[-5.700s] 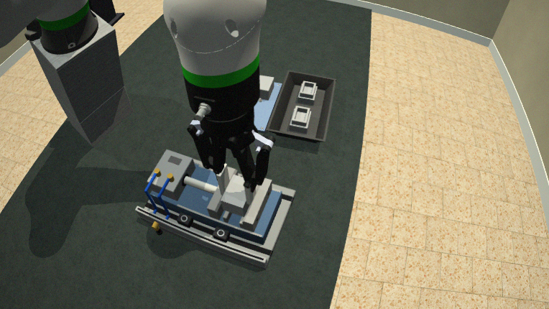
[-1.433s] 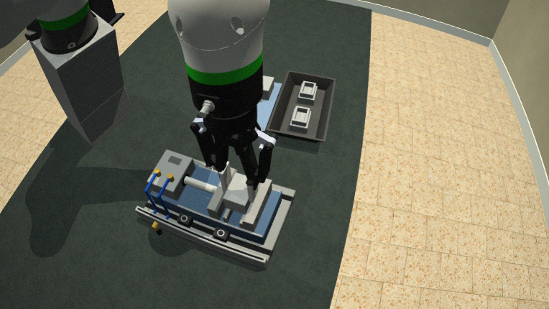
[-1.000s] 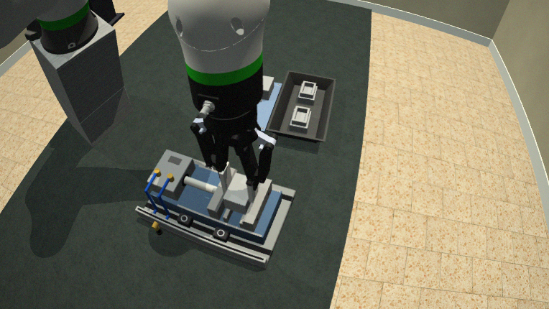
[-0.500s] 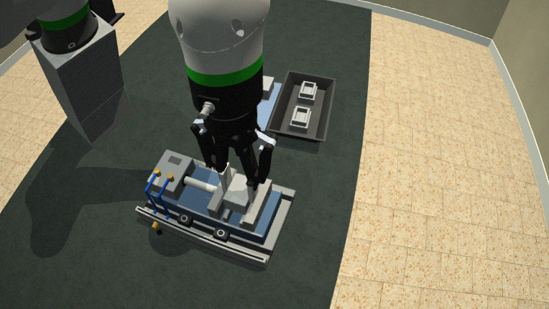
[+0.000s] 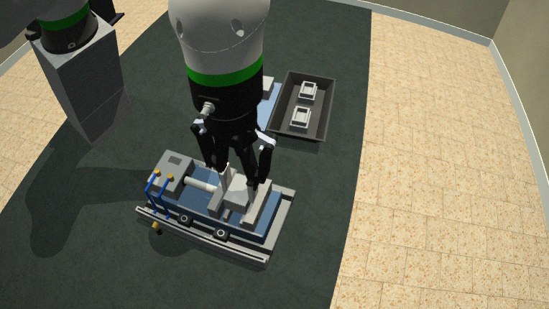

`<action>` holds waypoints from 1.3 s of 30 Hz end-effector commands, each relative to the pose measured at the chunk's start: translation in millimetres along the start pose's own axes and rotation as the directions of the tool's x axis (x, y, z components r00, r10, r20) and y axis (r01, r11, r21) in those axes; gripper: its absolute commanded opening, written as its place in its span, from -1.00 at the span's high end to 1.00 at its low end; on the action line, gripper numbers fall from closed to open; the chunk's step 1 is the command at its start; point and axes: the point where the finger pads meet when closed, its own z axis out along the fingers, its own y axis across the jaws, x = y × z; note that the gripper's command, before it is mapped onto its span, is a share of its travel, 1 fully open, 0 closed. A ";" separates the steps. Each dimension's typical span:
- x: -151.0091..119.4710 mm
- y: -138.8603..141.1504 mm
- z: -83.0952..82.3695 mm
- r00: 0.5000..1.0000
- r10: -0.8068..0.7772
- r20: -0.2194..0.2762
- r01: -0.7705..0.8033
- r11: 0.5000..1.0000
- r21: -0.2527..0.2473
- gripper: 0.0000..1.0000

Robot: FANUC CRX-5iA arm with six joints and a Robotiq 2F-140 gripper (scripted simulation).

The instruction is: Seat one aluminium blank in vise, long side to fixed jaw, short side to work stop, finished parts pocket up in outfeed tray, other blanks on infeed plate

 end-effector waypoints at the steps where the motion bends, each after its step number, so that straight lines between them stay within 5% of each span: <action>1: -0.1 0.2 -0.1 1.000 0.000 0.000 0.000 1.000 0.000 1.00; 23: -0.1 0.2 -0.1 1.000 0.000 0.000 0.000 1.000 0.000 1.00; 24: -0.1 0.2 -0.1 1.000 0.000 0.000 0.000 1.000 0.000 0.20; 39: -0.1 0.2 -0.1 1.000 0.000 0.000 0.000 1.000 0.000 0.20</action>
